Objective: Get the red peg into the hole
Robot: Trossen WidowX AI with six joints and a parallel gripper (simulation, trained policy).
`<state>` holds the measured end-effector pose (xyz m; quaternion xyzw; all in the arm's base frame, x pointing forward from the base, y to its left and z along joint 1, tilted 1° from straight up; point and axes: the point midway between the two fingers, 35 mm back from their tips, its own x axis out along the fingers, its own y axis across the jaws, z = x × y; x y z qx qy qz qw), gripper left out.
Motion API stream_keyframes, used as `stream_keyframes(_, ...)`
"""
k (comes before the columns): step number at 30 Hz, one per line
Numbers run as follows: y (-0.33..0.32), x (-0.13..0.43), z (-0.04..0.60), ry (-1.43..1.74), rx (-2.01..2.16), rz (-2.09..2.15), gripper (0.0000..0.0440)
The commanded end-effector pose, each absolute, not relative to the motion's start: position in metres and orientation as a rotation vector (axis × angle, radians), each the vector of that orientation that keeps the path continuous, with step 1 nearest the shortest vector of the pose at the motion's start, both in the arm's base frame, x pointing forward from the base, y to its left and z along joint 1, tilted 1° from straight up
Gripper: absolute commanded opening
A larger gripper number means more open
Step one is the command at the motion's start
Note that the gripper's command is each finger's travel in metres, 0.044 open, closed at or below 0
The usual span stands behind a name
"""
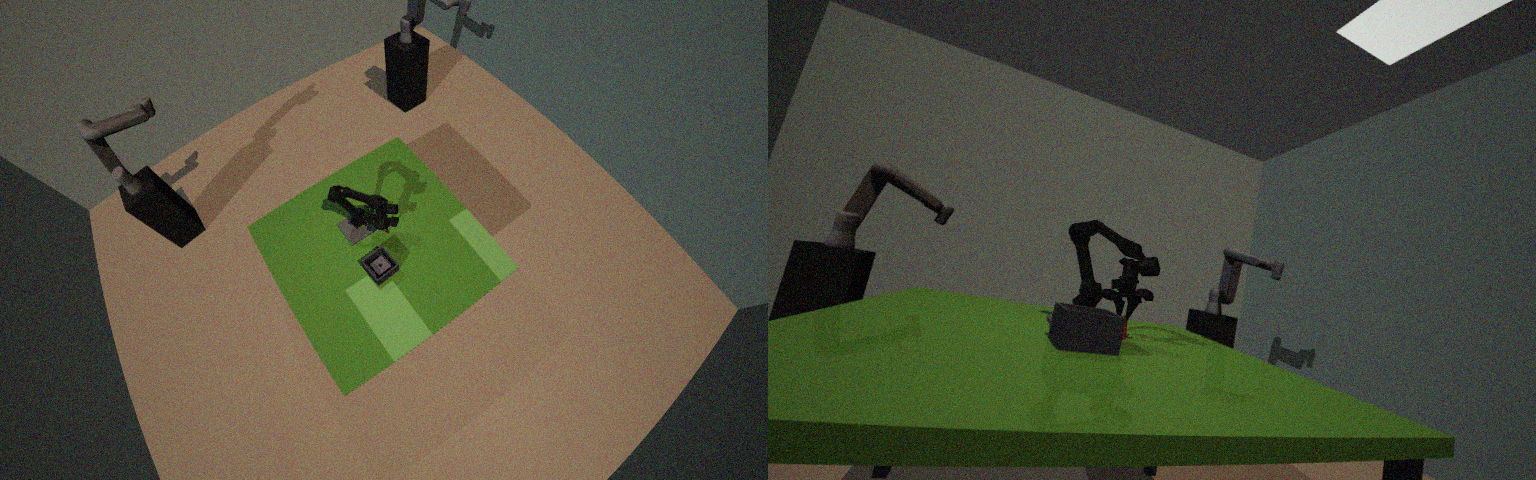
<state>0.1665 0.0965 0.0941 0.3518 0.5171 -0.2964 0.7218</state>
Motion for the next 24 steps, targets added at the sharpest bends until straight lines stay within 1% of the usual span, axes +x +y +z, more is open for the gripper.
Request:
stream_keyframes(1,0.095,0.166,0.092,1.146,0.789,-0.673,0.0133)
stream_keyframes(24,0.086,0.167,0.082,1.134,0.885,-0.787,0.0088)
